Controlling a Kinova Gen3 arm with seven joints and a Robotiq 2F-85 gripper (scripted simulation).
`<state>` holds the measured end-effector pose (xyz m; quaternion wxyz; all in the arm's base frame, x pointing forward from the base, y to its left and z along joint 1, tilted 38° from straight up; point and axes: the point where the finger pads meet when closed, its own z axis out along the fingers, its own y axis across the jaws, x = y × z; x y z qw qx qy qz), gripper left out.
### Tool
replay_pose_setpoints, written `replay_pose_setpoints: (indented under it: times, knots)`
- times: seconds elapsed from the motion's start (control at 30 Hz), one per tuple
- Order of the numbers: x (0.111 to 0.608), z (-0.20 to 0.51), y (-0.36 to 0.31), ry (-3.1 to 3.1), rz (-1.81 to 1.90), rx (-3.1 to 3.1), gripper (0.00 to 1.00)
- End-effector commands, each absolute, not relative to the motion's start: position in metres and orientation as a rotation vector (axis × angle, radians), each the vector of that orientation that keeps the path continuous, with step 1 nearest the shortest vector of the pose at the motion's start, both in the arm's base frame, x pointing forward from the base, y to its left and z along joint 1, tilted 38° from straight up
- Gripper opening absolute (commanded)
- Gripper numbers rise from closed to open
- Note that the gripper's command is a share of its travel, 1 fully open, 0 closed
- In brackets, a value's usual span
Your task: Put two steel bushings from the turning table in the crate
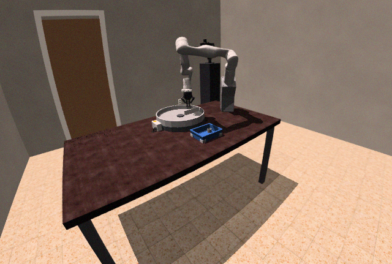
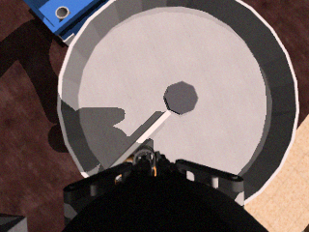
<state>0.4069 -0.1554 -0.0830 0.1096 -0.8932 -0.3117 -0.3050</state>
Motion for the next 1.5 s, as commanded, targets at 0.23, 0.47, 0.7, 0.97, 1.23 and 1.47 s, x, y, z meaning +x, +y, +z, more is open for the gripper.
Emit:
replay_pose_setpoints:
  times: [0.23,0.47,0.7,0.97,1.23,1.47]
  knots:
    - [0.402,-0.0781,-0.1574,-0.891,-0.893,-2.63,0.0]
    - [0.4015,-0.0779,-0.1578,-0.89,-0.892,-2.631,0.0]
    - [0.3981,-0.0748,-0.1584,-0.872,-0.888,-2.632,0.0]
    - [0.3981,-0.0748,-0.1584,-0.872,-0.888,-2.632,0.0]
    - [0.3963,-0.073,-0.1583,-0.862,-0.887,-2.632,0.0]
    - [0.3963,-0.073,-0.1583,-0.862,-0.887,-2.632,0.0]
